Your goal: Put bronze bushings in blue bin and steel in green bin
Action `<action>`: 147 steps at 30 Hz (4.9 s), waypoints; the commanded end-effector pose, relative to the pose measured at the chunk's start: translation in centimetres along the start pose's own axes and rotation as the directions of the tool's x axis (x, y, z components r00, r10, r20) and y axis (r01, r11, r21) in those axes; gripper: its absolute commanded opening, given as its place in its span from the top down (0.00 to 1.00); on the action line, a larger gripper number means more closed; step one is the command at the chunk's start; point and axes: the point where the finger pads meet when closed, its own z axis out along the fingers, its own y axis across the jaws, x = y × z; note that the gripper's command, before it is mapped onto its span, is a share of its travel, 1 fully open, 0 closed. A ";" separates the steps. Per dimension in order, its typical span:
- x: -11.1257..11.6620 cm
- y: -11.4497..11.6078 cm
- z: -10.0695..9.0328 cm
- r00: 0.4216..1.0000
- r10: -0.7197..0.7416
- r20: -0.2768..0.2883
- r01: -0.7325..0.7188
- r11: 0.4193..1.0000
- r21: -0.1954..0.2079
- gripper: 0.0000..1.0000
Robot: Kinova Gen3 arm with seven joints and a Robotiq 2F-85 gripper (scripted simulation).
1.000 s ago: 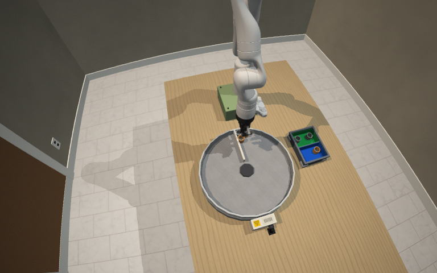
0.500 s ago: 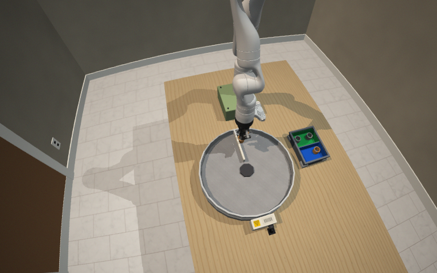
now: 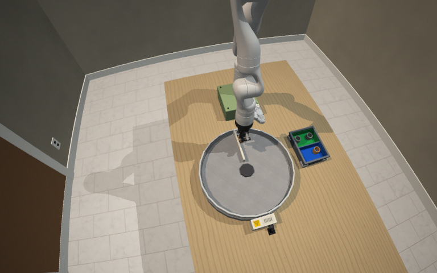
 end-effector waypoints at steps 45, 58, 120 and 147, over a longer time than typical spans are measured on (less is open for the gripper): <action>0.1 0.0 2.8 1.000 -0.001 -0.001 0.001 1.000 0.002 0.86; 0.1 0.0 2.8 1.000 -0.001 -0.001 0.001 1.000 0.002 1.00; 0.1 0.0 2.3 1.000 -0.001 -0.001 0.001 1.000 0.002 1.00; 0.1 0.0 1.6 1.000 -0.001 -0.001 0.001 1.000 0.002 1.00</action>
